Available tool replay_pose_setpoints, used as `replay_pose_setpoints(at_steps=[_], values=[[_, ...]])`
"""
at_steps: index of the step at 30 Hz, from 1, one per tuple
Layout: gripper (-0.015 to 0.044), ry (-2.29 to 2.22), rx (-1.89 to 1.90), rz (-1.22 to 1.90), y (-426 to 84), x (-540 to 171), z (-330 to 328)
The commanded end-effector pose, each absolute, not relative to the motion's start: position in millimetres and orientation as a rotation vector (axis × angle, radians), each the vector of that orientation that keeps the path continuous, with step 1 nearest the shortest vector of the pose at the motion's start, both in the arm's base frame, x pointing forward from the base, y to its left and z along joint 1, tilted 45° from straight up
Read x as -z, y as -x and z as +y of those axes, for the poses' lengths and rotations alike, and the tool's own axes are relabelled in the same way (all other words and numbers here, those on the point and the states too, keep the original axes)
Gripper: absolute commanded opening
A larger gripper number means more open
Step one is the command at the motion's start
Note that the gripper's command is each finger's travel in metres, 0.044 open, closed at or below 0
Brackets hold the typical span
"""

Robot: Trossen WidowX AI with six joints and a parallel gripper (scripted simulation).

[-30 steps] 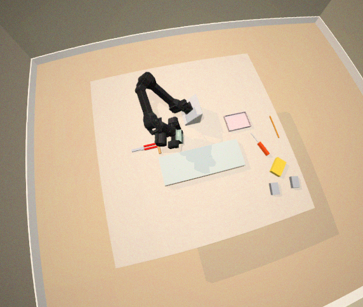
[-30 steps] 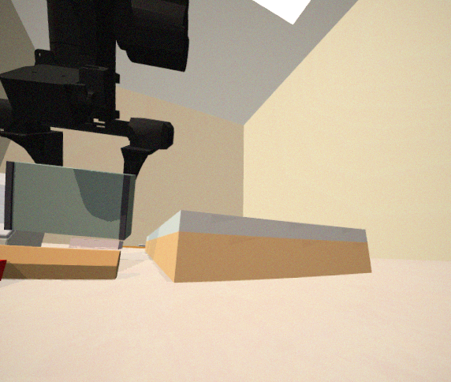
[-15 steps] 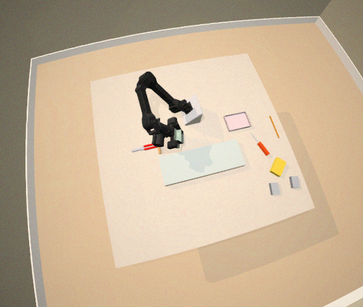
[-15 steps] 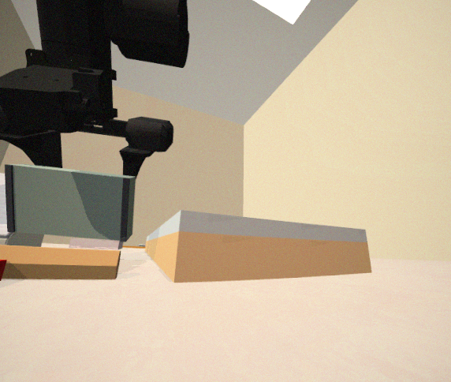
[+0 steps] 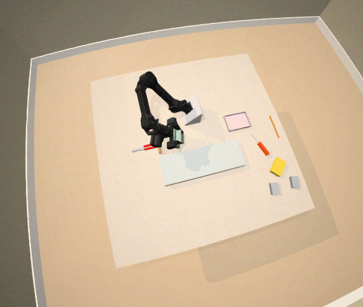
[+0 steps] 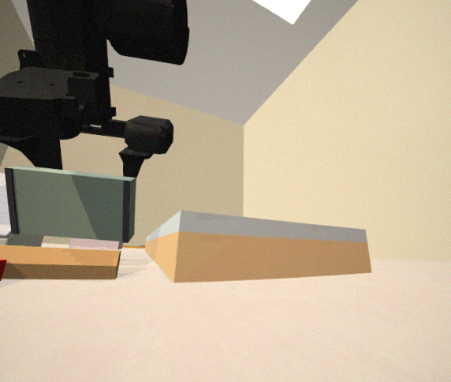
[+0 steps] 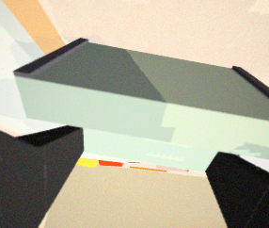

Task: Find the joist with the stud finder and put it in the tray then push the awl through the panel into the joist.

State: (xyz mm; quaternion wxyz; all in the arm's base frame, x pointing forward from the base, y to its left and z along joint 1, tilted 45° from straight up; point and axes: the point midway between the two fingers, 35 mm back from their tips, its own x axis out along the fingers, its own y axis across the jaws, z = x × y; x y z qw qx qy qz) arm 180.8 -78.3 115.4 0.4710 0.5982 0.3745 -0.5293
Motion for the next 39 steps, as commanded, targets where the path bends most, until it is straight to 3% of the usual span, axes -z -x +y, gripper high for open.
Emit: replay_pose_setpoints(at_steps=[1,39], values=[[0.0000,-1.482,1.274,0.942,-181.1,-115.5,-77.1],[0.0000,-1.616,1.147,1.064,-179.7,-115.1,-81.8]])
